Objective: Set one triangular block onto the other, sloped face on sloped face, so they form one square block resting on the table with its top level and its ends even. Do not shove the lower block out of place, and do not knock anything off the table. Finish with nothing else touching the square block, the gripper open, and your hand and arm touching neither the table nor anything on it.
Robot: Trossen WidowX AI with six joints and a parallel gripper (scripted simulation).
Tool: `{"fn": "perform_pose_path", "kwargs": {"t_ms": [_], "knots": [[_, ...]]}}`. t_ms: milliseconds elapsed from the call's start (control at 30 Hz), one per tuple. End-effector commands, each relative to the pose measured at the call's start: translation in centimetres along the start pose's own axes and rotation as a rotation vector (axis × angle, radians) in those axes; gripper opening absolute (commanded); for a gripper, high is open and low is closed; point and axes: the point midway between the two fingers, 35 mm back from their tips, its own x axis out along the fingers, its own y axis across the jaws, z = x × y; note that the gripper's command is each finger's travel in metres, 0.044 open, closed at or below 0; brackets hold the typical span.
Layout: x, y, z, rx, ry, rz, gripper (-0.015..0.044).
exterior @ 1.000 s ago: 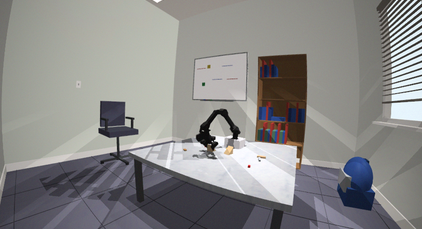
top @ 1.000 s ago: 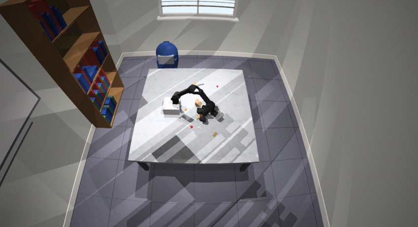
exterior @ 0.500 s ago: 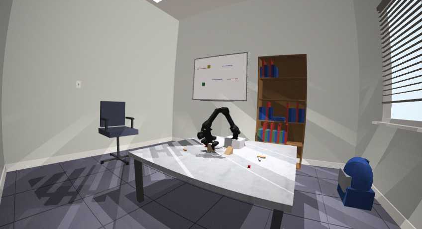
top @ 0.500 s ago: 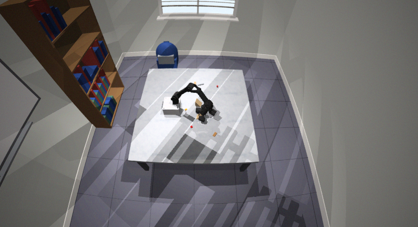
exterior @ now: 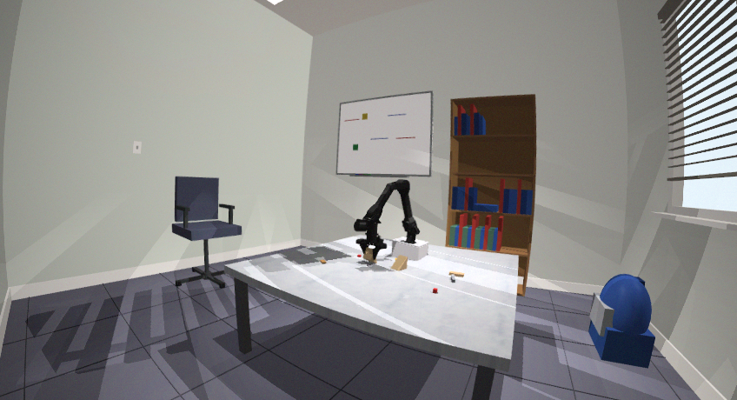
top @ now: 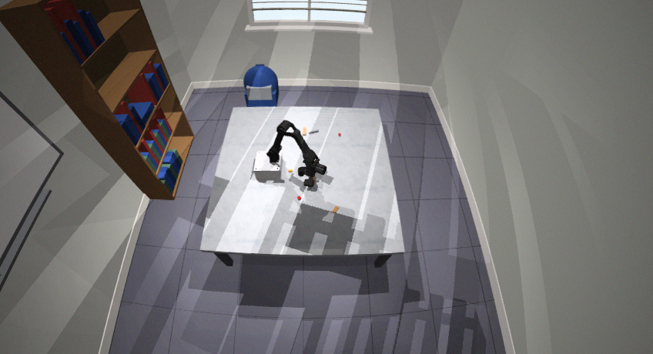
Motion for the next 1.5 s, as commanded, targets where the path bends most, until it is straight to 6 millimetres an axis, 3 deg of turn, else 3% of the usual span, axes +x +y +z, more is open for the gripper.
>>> {"fn": "perform_pose_path", "kwargs": {"t_ms": [0,933,967,1467], "knots": [[-0.4,0.0,0.6,-0.005,0.098,0.0,0.0],[-0.2,0.0,5.8,-0.001,0.814,0.002,0.0],[-0.4,0.3,5.0,0.008,0.728,0.006,0.0026],[-0.4,0.3,5.0,0.008,0.728,0.006,0.042]]}}
